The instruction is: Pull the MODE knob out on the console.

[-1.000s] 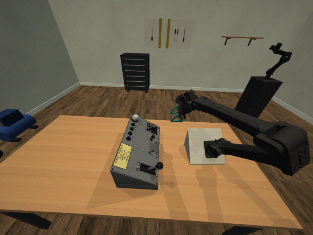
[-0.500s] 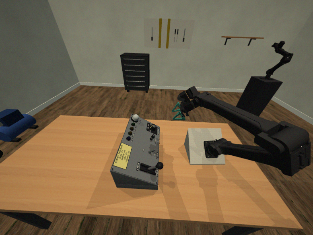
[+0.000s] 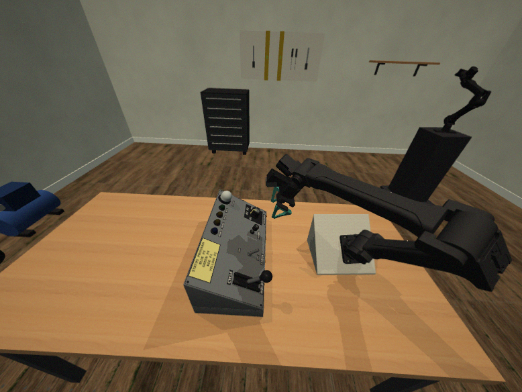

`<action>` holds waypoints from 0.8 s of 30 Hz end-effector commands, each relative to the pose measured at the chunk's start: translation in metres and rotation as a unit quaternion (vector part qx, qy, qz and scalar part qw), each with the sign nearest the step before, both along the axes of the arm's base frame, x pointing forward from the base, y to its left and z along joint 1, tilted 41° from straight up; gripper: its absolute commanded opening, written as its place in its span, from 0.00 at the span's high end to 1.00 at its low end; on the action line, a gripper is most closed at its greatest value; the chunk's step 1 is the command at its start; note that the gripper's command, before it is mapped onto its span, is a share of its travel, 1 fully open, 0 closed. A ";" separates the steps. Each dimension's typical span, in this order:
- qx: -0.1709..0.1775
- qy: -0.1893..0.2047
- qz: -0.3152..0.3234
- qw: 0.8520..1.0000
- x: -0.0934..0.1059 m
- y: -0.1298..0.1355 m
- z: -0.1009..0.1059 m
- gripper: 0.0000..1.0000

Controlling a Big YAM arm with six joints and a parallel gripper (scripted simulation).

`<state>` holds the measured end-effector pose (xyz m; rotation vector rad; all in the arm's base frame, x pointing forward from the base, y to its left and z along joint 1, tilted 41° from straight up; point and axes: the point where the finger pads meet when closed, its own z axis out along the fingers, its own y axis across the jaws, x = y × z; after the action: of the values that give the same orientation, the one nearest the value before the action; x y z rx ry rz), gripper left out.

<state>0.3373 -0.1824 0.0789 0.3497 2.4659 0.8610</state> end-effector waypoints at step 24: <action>0.008 0.015 -0.007 1.000 0.014 -0.007 0.012 0.30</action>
<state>0.3447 -0.1838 0.0793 0.3907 2.4896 0.8955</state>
